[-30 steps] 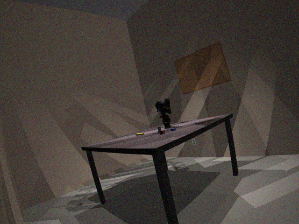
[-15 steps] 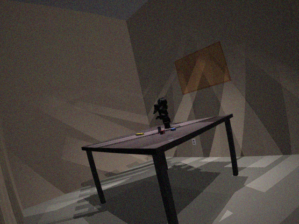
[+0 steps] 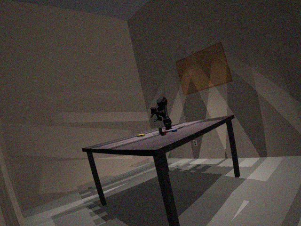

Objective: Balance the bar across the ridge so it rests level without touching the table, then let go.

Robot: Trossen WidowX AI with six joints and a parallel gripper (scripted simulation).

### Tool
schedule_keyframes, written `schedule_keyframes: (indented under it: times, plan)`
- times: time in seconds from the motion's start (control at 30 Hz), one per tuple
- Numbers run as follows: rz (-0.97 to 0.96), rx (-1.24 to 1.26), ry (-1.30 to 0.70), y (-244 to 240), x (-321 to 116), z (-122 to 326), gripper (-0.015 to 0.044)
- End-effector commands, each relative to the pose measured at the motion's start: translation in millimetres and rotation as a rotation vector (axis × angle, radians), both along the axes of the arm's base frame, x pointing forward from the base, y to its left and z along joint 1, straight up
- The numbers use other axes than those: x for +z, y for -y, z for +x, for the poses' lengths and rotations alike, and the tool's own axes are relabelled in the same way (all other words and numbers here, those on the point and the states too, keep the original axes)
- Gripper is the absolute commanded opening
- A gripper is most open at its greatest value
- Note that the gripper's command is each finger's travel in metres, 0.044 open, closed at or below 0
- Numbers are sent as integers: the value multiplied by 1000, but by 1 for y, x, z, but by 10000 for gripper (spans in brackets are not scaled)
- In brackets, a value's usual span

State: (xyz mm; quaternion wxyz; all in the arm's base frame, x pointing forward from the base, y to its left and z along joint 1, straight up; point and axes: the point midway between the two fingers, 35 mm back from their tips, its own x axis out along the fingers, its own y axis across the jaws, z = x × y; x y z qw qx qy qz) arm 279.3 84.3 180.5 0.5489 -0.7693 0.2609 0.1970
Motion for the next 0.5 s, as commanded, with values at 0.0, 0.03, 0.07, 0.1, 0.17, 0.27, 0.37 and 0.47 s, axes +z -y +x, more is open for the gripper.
schedule_keyframes:
  times: [0.0,0.03,0.07,0.1,0.17,0.27,0.37,0.47]
  plan:
    - [-18,-13,-51,8,0,9,315]
    - [-22,-17,-65,11,-1,11,315]
    - [-26,-22,-79,13,-2,12,315]
    - [-30,-26,-94,16,-3,14,315]
    - [-37,-35,-122,21,-5,17,315]
    - [-44,-49,-166,30,-7,22,315]
    - [-48,-63,-209,38,-10,26,315]
    - [-50,-76,-250,47,-13,30,315]
